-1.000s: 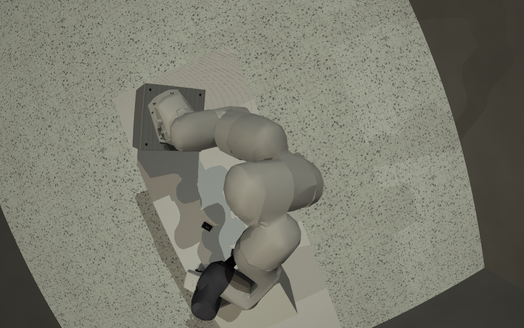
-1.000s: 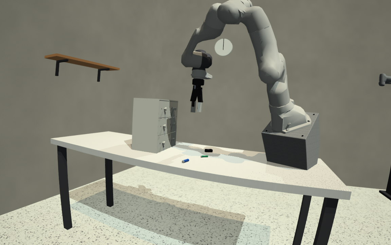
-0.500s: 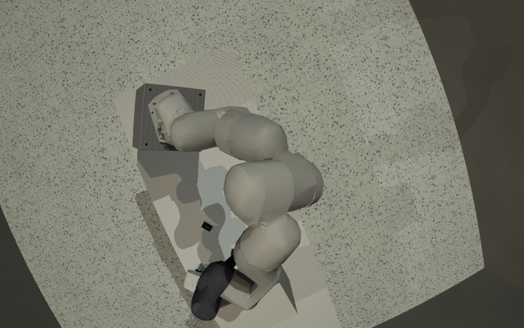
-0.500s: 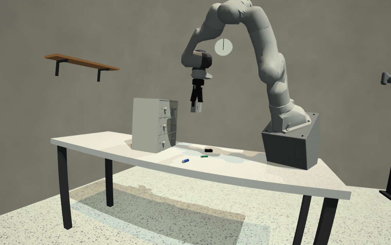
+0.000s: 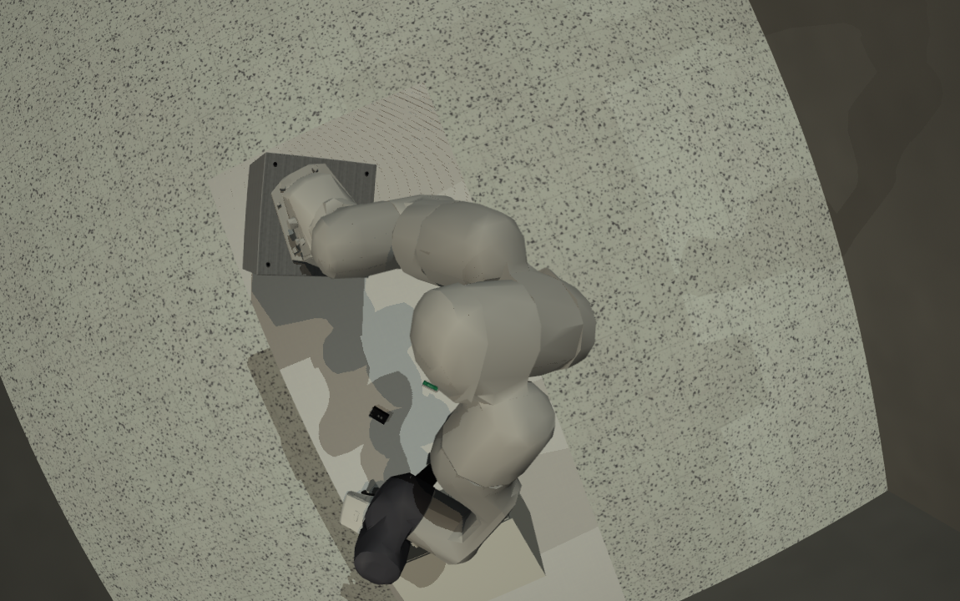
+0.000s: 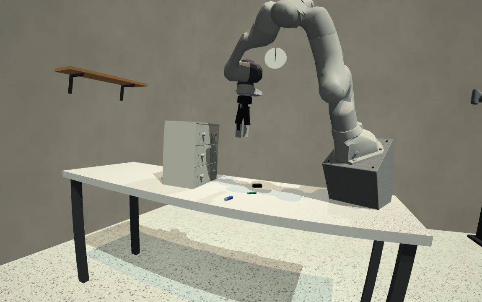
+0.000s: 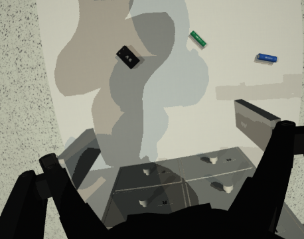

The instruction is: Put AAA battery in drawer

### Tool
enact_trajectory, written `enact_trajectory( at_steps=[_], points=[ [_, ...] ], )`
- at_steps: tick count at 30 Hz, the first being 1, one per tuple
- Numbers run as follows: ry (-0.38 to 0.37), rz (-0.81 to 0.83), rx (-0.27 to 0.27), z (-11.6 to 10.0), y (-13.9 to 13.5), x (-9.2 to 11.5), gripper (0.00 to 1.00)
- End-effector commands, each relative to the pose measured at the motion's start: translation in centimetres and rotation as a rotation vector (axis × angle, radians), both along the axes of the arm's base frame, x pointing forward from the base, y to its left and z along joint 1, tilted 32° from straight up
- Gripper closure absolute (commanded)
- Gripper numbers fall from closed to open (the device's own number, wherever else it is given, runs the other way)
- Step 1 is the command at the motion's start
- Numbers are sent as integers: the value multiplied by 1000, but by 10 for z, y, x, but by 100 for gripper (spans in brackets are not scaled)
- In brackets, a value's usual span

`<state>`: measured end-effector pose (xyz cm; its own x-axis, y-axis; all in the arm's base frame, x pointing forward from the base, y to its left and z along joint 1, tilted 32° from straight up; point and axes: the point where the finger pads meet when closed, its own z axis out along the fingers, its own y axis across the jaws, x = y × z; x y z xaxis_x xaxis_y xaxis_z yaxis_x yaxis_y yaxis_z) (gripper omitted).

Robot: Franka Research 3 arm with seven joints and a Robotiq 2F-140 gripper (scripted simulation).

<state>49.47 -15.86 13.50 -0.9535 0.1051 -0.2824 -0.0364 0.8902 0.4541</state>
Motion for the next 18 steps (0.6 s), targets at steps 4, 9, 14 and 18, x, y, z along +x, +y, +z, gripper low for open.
enact_trajectory(
  at_steps=[4,9,14,18],
  points=[
    [7,-6,1,32,35,-13,0],
    [9,-6,2,66,72,-29,0],
    [9,-7,2,84,91,-38,0],
    [10,-7,2,99,108,-45,0]
  ],
)
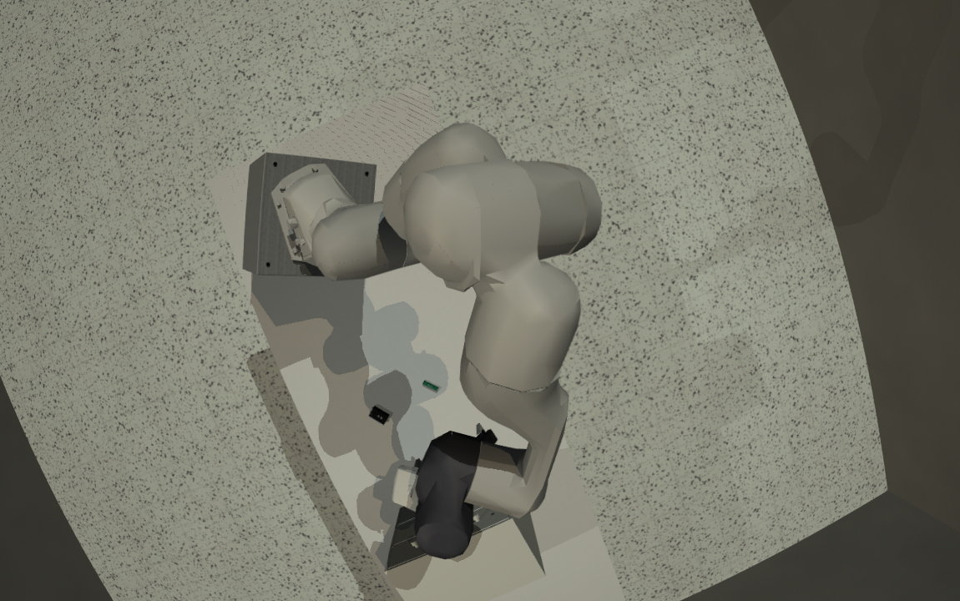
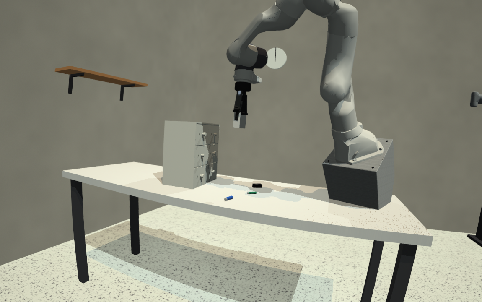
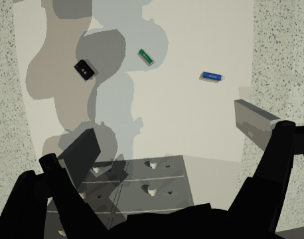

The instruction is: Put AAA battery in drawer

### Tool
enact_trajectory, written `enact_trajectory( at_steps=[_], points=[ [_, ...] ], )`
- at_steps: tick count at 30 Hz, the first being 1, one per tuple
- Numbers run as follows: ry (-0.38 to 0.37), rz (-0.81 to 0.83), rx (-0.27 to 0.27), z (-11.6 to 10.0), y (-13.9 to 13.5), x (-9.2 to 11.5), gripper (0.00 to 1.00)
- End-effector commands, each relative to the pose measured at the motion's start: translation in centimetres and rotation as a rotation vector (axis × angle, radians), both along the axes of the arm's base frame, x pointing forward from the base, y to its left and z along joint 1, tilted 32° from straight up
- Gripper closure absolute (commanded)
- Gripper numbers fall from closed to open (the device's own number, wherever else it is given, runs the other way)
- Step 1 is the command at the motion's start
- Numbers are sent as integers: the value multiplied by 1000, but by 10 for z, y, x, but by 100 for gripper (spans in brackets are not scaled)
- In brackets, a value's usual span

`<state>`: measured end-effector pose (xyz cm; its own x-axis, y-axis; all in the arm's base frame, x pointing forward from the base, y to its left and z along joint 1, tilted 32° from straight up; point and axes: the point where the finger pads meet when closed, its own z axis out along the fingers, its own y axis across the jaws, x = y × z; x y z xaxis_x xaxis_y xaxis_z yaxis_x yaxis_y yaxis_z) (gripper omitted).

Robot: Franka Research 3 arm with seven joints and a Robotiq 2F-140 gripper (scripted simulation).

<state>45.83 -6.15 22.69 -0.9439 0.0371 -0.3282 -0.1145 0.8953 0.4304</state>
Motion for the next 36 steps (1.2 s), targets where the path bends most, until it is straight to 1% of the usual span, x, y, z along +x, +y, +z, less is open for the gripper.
enact_trajectory(
  at_steps=[1,13,16,21,28,30,36],
  points=[
    [57,-71,25,9,13,-9,0],
    [45,-77,26,10,16,-8,0],
    [20,-89,28,8,17,-4,0],
    [-61,-129,34,2,20,9,0],
    [-224,-209,48,-9,27,36,0],
    [-224,-209,48,-9,27,36,0],
    [-346,-269,57,-18,32,55,0]
  ],
)
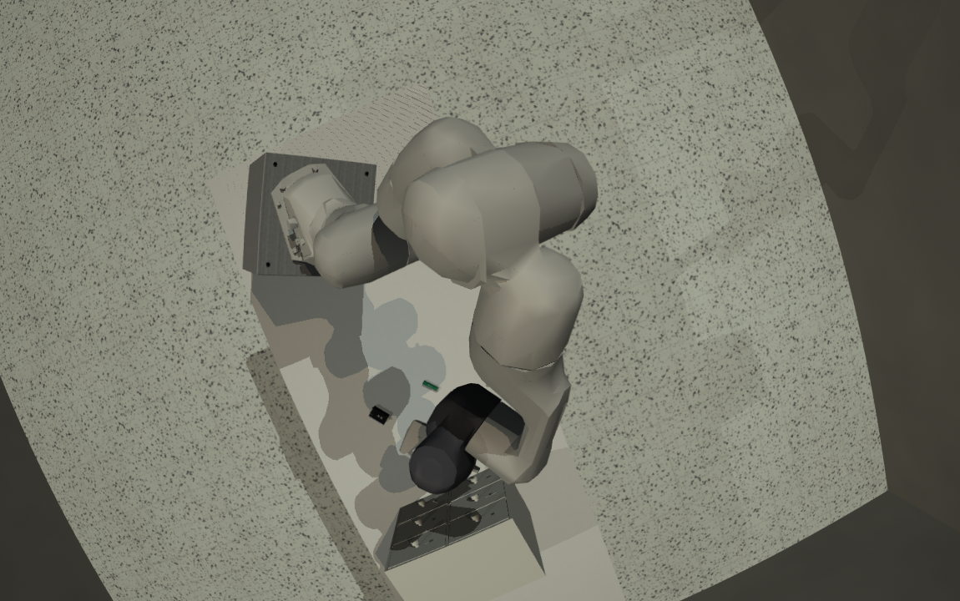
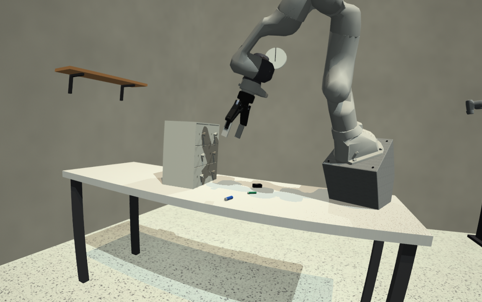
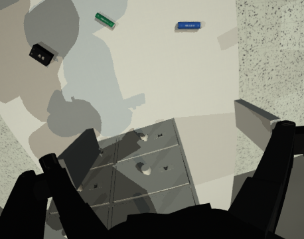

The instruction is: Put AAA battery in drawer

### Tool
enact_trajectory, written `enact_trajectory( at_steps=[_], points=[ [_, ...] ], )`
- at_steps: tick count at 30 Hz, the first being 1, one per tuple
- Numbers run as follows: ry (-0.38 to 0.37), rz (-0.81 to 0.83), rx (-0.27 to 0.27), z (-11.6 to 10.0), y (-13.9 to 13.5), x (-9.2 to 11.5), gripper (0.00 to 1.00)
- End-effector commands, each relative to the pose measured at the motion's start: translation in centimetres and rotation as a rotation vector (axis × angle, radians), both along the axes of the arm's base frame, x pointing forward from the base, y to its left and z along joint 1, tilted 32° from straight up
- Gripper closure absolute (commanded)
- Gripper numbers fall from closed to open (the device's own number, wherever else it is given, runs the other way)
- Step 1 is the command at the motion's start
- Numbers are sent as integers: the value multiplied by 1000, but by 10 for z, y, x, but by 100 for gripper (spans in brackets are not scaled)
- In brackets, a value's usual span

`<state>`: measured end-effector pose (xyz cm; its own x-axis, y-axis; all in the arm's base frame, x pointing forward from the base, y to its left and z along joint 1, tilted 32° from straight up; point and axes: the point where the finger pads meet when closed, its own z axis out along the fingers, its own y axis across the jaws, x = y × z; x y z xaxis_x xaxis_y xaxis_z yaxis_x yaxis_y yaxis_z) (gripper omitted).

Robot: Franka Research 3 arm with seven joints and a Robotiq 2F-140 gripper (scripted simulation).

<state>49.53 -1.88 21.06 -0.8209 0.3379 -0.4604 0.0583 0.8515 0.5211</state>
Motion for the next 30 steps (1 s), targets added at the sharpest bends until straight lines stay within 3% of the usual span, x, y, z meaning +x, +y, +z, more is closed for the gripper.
enact_trajectory(
  at_steps=[1,9,24,30],
  points=[
    [-184,-6,-76,-3,-10,21,0],
    [-324,-87,-79,-14,-4,45,0],
    [-459,-208,-49,-29,5,77,0],
    [-515,-210,-70,-30,5,79,0]
  ],
)
